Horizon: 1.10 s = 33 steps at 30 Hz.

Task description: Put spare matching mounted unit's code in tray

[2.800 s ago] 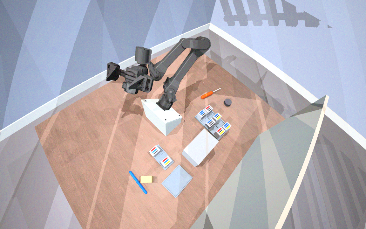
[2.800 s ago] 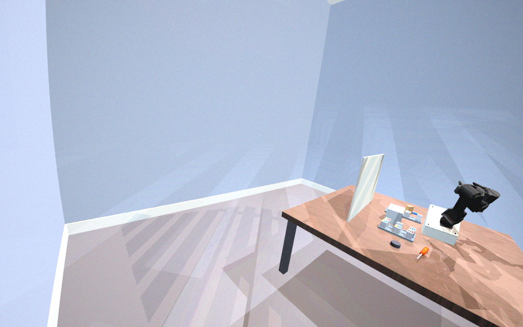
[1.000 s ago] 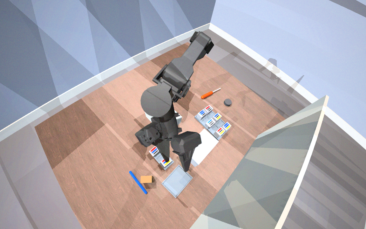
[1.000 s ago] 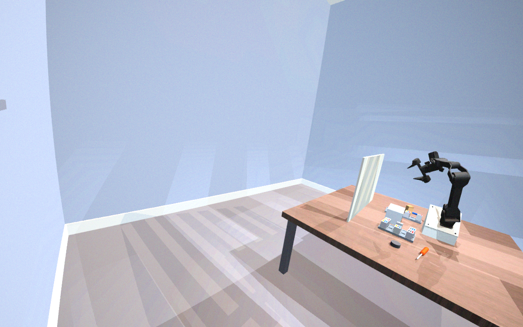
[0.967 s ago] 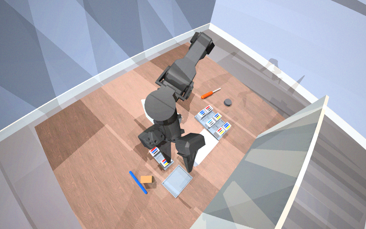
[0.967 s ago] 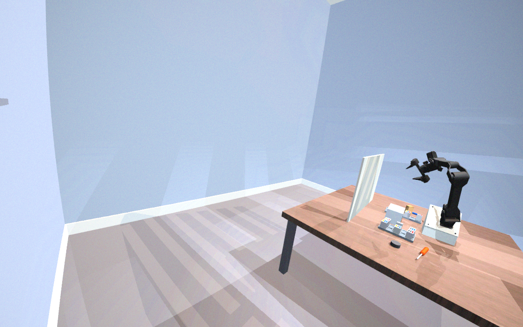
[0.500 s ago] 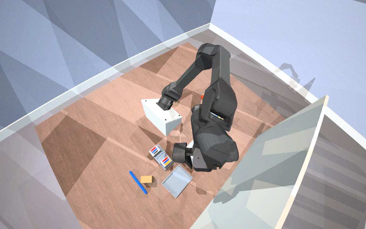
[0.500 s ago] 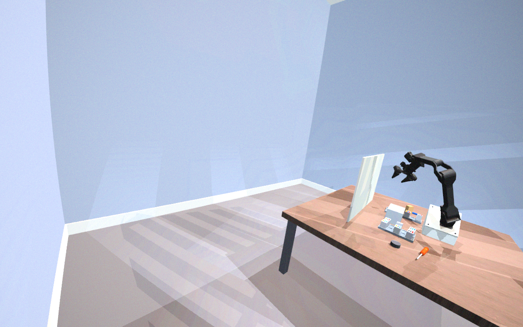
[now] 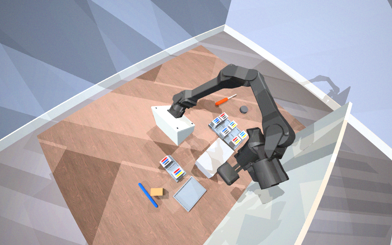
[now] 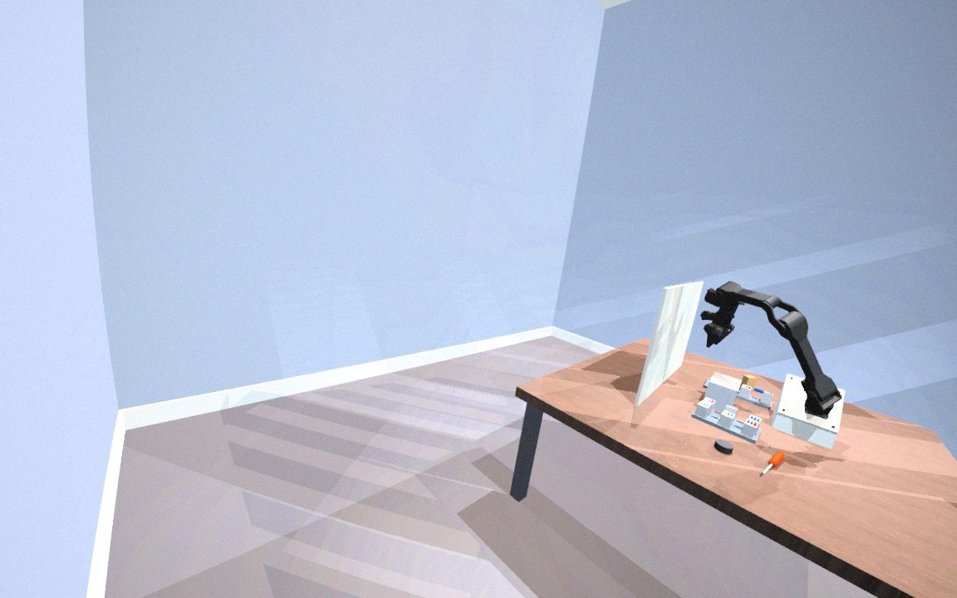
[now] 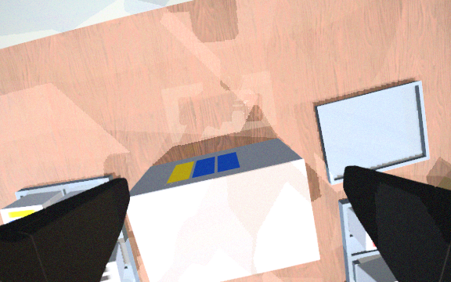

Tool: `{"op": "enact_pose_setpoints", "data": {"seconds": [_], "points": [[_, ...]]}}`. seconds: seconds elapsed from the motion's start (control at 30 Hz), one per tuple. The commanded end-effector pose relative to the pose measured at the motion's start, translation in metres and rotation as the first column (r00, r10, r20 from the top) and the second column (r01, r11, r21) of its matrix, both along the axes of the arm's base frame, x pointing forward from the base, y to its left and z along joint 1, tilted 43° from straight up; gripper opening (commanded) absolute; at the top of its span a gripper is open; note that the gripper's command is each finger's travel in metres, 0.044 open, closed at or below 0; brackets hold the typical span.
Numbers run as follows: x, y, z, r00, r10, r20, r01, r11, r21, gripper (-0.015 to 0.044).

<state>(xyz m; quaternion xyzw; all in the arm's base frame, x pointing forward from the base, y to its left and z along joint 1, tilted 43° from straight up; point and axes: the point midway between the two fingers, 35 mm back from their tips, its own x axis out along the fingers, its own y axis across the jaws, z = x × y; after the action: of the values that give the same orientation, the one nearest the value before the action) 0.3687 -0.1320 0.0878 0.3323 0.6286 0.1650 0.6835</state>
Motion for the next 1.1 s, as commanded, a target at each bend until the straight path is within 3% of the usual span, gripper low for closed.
{"op": "enact_pose_setpoints", "data": {"seconds": [0.0,0.7,0.8,0.9,1.07], "points": [[0.005,0.027,0.0,0.979,0.204,0.029,-0.205,0.979,0.016,0.044],[0.005,0.027,0.0,0.979,0.204,0.029,-0.205,0.979,0.016,0.044],[0.006,0.039,0.007,0.961,0.264,0.08,-0.264,0.965,-0.006,0.044],[0.007,0.075,0.027,0.871,0.436,0.226,-0.428,0.9,-0.084,0.044],[-0.004,0.142,0.06,0.569,0.696,0.439,-0.653,0.706,-0.273,0.044]]}}
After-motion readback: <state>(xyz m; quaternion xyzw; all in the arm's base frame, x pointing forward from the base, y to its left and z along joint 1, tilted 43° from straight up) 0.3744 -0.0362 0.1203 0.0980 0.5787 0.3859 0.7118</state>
